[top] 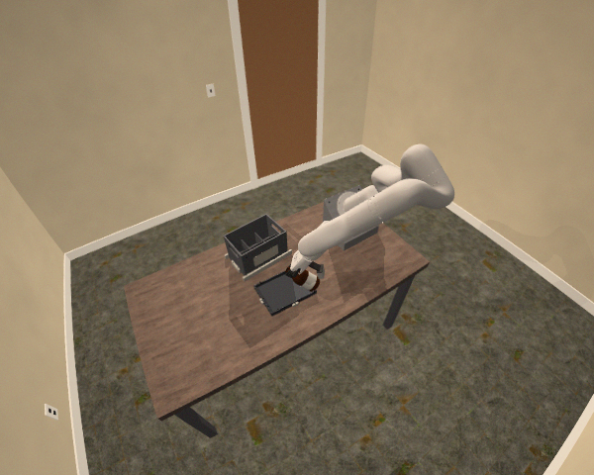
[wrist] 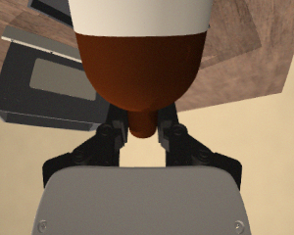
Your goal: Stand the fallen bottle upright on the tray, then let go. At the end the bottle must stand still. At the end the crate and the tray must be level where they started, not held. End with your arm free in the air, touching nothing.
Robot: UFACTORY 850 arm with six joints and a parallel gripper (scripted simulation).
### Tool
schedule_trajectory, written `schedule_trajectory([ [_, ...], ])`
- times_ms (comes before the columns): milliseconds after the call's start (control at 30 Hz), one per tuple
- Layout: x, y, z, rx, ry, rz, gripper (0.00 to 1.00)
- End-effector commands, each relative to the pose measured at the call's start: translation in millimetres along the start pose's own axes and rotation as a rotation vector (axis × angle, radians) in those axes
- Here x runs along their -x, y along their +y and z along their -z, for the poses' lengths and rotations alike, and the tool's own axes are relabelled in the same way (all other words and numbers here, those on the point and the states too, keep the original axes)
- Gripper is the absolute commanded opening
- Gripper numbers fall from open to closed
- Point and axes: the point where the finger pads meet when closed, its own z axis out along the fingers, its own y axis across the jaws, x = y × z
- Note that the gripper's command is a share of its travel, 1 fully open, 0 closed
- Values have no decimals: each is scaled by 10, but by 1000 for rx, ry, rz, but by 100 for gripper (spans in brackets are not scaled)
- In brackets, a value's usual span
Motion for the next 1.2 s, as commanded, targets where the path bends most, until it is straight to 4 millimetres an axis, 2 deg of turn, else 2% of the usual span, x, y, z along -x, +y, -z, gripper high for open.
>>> schedule_trajectory([
  [0, 11, 35, 2, 16, -24, 1, 0],
  [367, 26, 65, 4, 27, -87, 3, 0],
  [1167, -6, -26, 19, -8, -159, -1, 0],
])
